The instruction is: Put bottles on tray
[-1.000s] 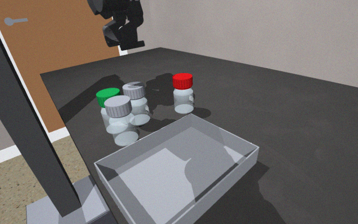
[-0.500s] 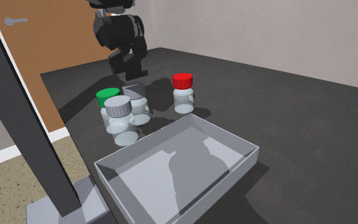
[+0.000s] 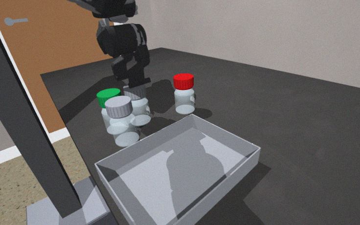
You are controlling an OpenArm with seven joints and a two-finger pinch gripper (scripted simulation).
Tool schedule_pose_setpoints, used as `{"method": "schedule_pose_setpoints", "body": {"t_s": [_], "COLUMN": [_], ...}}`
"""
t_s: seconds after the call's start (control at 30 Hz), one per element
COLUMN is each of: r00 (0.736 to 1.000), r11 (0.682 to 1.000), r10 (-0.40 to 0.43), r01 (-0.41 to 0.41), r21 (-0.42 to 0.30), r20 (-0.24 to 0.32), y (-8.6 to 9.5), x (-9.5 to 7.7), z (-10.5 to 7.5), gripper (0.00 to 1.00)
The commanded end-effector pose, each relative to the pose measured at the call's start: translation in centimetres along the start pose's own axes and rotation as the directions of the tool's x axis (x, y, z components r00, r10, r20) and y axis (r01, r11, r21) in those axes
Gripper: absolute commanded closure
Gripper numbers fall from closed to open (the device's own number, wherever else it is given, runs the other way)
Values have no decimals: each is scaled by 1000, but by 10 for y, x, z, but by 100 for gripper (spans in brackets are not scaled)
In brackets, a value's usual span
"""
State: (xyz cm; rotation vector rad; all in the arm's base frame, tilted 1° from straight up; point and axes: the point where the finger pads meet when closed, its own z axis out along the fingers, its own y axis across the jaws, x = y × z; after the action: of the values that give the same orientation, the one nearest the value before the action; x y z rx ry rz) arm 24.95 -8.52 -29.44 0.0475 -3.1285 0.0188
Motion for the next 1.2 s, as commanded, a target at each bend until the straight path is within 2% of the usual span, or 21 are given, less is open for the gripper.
{"method": "schedule_pose_setpoints", "body": {"t_s": [0.0, 0.17, 0.5, 1.17], "r00": [1000, 1000, 1000, 1000], "r11": [1000, 1000, 1000, 1000], "r10": [-7, -7, -7, -10], "r01": [7, 7, 7, 10], "r21": [-6, -6, -6, -8], "r20": [8, 8, 8, 9], "y": [1, 1, 1, 2], "x": [-1, -1, -2, -2], "z": [-1, -1, 24, 29], "gripper": [58, 58, 58, 58]}}
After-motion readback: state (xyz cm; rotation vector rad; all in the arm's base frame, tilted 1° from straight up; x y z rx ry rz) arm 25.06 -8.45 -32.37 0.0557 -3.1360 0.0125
